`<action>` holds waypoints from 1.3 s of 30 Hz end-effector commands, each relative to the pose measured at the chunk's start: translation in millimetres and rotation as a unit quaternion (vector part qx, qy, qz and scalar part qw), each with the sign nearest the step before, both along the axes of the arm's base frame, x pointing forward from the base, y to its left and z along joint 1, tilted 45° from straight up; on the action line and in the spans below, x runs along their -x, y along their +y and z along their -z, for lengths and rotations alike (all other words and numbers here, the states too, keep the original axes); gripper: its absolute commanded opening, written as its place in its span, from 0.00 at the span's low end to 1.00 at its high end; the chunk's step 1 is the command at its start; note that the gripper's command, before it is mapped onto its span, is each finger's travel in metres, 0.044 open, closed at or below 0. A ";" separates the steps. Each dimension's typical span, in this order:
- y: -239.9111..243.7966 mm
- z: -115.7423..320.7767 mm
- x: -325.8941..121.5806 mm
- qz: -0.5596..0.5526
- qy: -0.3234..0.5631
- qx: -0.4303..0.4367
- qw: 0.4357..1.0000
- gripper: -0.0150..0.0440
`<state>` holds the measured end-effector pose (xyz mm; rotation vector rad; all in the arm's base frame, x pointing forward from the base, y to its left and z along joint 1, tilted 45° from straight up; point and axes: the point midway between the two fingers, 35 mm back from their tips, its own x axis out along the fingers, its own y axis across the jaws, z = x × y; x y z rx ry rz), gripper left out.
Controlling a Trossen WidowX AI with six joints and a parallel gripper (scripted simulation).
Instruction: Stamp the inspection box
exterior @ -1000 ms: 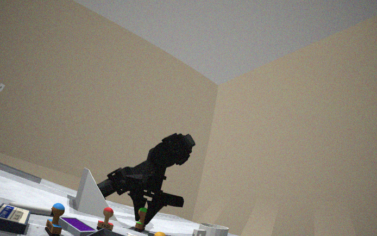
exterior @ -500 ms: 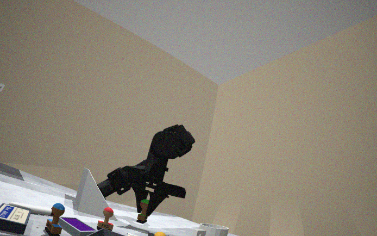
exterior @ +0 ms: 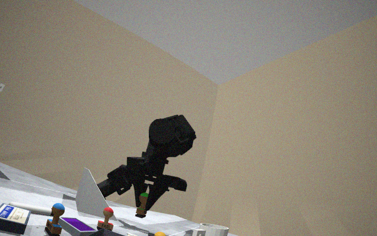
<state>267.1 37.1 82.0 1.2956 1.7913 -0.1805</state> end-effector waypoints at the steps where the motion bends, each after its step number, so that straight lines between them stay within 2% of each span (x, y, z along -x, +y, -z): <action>1: -10.4 7.7 -12.3 -0.001 0.001 0.002 1.000 0.25; 21: -65.5 59.5 -66.5 -0.002 -0.002 0.005 1.000 0.25; 39: -117.1 124.9 -93.5 -0.003 -0.004 0.003 1.000 0.25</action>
